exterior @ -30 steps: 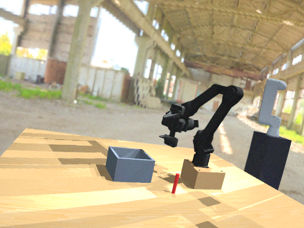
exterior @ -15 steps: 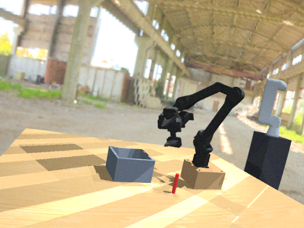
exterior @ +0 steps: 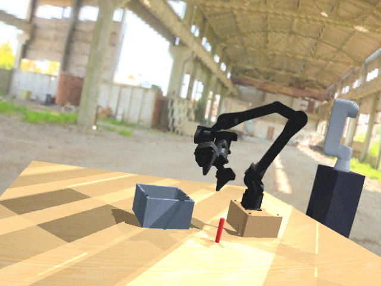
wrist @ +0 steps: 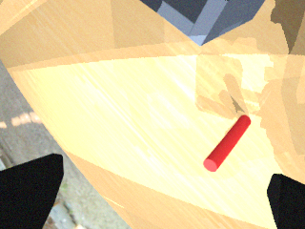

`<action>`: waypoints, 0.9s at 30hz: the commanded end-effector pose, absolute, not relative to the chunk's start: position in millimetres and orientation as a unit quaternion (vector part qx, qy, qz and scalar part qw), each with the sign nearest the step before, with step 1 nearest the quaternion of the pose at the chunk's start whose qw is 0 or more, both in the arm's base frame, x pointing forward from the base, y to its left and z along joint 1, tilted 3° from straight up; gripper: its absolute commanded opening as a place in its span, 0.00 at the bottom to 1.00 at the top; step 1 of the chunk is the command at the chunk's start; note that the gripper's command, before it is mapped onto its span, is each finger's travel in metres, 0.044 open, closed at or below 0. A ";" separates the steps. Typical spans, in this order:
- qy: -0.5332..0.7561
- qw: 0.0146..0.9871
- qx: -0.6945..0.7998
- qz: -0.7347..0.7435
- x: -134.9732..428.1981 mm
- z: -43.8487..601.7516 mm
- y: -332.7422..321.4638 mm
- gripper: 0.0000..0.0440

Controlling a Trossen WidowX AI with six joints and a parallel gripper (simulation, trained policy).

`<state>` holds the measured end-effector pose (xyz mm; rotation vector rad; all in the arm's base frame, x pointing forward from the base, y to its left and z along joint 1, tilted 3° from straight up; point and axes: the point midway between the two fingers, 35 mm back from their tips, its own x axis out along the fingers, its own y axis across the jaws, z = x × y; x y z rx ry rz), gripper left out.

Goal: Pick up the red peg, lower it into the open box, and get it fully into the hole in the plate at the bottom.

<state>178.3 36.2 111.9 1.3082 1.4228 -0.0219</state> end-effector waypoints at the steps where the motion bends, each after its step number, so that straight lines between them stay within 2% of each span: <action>1: 0.627 0.558 0.541 -0.051 176.8 110.6 39.4 1.00; 12: 0.669 0.530 0.477 -0.211 168.1 100.0 54.7 1.00; 27: 0.641 0.544 0.407 -0.358 158.0 77.6 82.4 1.00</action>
